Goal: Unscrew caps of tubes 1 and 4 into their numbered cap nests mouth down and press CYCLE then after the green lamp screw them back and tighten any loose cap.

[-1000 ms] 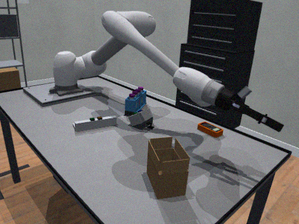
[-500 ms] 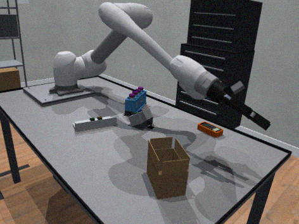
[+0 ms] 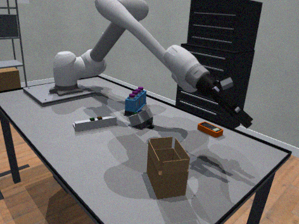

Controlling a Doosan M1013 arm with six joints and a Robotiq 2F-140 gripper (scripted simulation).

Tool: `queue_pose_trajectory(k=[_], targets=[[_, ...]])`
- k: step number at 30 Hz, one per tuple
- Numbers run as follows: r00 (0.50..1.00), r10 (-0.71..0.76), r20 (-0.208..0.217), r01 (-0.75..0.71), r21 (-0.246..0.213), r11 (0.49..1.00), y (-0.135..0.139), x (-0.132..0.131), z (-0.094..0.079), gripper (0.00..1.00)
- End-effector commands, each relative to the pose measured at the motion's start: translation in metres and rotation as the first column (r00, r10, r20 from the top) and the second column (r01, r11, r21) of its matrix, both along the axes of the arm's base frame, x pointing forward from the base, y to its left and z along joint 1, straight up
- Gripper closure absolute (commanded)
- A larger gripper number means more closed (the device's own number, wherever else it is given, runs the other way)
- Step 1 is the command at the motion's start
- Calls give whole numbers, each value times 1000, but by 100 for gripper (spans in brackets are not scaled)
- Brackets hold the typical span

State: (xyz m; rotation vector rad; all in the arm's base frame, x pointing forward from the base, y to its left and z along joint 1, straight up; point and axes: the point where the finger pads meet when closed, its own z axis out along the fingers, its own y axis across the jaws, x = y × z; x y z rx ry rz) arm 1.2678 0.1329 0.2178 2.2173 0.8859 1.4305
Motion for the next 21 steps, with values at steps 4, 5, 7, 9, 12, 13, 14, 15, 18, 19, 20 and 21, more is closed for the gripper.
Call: queue_pose_trajectory(k=[4, 5, 7, 9, 12, 13, 14, 15, 18, 19, 20, 21], targets=[[998, 17, -54, -21, -61, 998, -9, -27, 0, 59], [997, 22, -74, -29, -86, 996, -10, -32, 0, 59], [997, 22, -74, -29, -86, 996, -10, -32, 0, 59], [994, 29, -104, -42, -125, 991, -12, -41, -1, 59], [994, 29, -104, -42, -125, 991, -15, -52, -2, 59], [992, 35, -125, -53, -149, 987, -17, -57, -3, 59], [989, 40, -146, -65, -172, 983, -18, -62, -3, 59], [987, 42, -156, -71, -184, 980, -19, -67, -4, 59], [987, 42, -156, -71, -184, 980, -22, -79, -5, 59], [983, 48, -178, -85, -206, 975, -23, -84, -6, 59], [979, 53, -199, -99, -228, 969, -24, -89, -6, 59], [976, 56, -210, -107, -239, 965, -25, -94, -7, 59]])
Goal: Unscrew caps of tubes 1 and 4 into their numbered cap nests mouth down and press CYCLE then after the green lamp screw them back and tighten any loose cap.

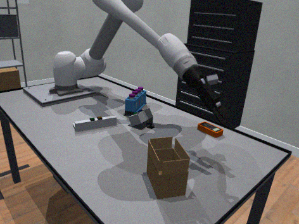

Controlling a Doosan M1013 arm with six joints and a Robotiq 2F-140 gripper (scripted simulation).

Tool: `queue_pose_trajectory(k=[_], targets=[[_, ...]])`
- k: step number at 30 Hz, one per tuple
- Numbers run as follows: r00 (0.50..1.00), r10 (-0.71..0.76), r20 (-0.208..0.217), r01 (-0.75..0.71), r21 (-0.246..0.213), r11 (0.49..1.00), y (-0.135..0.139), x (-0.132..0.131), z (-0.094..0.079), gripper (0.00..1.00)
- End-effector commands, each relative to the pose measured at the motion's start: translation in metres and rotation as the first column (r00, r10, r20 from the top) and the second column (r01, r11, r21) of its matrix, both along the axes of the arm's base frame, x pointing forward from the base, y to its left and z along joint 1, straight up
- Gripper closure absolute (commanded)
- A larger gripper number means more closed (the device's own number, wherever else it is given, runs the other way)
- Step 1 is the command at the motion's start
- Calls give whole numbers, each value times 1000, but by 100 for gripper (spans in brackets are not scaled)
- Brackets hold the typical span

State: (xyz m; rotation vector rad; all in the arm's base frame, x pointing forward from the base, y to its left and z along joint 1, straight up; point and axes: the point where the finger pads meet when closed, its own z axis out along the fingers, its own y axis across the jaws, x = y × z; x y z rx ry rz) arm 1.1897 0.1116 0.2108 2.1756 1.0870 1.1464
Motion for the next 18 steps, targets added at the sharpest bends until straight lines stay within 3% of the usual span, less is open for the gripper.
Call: queue_pose_trajectory(k=[1, 4, 7, 12, 15, 18], targets=[[998, 34, -61, -36, -40, 999, -5, -21, 0, 59], [998, 34, -61, -36, -40, 999, -6, -25, -1, 59], [991, 58, -117, -70, -95, 993, -8, -40, -2, 59], [991, 58, -117, -70, -95, 993, -12, -59, -4, 59], [981, 84, -175, -110, -144, 983, -14, -74, -6, 59], [981, 84, -175, -110, -144, 983, -16, -89, -7, 59]])
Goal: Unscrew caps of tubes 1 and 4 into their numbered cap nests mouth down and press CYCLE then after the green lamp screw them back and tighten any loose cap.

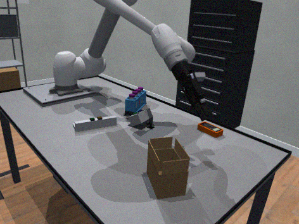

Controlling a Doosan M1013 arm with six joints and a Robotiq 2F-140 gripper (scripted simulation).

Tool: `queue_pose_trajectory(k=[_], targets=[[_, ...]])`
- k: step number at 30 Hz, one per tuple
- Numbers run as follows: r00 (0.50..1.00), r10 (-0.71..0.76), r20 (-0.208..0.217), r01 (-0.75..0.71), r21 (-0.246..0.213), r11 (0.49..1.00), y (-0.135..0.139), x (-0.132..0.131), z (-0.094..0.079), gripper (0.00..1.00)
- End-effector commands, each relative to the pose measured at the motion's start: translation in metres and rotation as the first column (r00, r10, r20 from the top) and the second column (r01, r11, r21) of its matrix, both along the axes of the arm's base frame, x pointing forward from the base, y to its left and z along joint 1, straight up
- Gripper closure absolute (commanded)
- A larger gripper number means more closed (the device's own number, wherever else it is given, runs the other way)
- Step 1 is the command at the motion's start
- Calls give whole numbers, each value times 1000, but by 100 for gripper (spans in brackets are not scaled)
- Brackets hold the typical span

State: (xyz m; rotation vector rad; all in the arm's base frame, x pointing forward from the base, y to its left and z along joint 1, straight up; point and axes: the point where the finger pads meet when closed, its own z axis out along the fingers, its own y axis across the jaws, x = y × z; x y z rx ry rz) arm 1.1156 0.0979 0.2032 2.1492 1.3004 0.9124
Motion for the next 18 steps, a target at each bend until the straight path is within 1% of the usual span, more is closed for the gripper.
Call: queue_pose_trajectory(k=[1, 2, 4, 5, 9, 11, 12, 16, 17, 18], targets=[[1000, 11, -14, -11, -7, 1000, -3, -15, 0, 59], [1000, 11, -14, -11, -7, 1000, -3, -15, 0, 59], [998, 40, -58, -42, -46, 998, -4, -24, -1, 59], [996, 47, -71, -51, -56, 997, -5, -29, -1, 59], [996, 47, -71, -51, -56, 997, -7, -49, -4, 59], [990, 76, -118, -87, -91, 992, -8, -59, -5, 59], [988, 84, -131, -98, -100, 990, -9, -63, -5, 59], [988, 84, -131, -97, -100, 990, -11, -82, -7, 59], [983, 99, -155, -117, -115, 986, -11, -87, -8, 59], [983, 99, -155, -117, -115, 986, -11, -87, -8, 59]])
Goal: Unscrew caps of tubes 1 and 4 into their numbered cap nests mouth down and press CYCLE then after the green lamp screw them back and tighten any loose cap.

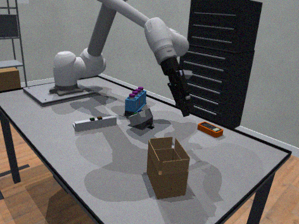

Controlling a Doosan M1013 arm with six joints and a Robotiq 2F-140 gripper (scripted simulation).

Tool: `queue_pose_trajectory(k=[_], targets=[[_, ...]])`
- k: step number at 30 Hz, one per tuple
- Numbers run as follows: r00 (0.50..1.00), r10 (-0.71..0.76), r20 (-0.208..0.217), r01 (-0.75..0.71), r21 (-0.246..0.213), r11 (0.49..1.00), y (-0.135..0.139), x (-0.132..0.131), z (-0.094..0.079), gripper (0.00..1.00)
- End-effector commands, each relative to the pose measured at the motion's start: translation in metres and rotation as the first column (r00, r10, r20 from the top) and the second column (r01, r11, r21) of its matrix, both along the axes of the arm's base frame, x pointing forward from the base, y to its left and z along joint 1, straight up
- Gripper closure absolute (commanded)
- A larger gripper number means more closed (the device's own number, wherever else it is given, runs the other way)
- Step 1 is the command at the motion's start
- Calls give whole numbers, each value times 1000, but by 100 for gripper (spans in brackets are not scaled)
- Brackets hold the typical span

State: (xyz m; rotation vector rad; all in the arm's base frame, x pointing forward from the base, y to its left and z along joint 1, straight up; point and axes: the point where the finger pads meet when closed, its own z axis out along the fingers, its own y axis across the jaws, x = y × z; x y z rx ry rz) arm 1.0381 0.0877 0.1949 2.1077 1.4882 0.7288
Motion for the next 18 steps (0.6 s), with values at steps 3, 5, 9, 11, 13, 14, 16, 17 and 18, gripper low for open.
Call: queue_pose_trajectory(k=[3, 5, 9, 11, 13, 14, 16, 17, 18], targets=[[997, 43, -56, -46, -40, 998, -2, -19, 0, 59], [997, 43, -56, -46, -40, 998, -3, -29, -1, 59], [992, 79, -103, -86, -68, 994, -5, -49, -4, 59], [989, 89, -117, -98, -76, 992, -5, -59, -5, 59], [989, 89, -117, -98, -76, 992, -6, -69, -6, 59], [989, 89, -117, -98, -76, 992, -6, -74, -6, 59], [984, 107, -141, -120, -87, 989, -7, -80, -7, 59], [984, 107, -141, -120, -87, 989, -7, -80, -7, 59], [984, 107, -141, -120, -87, 989, -7, -80, -7, 59]])
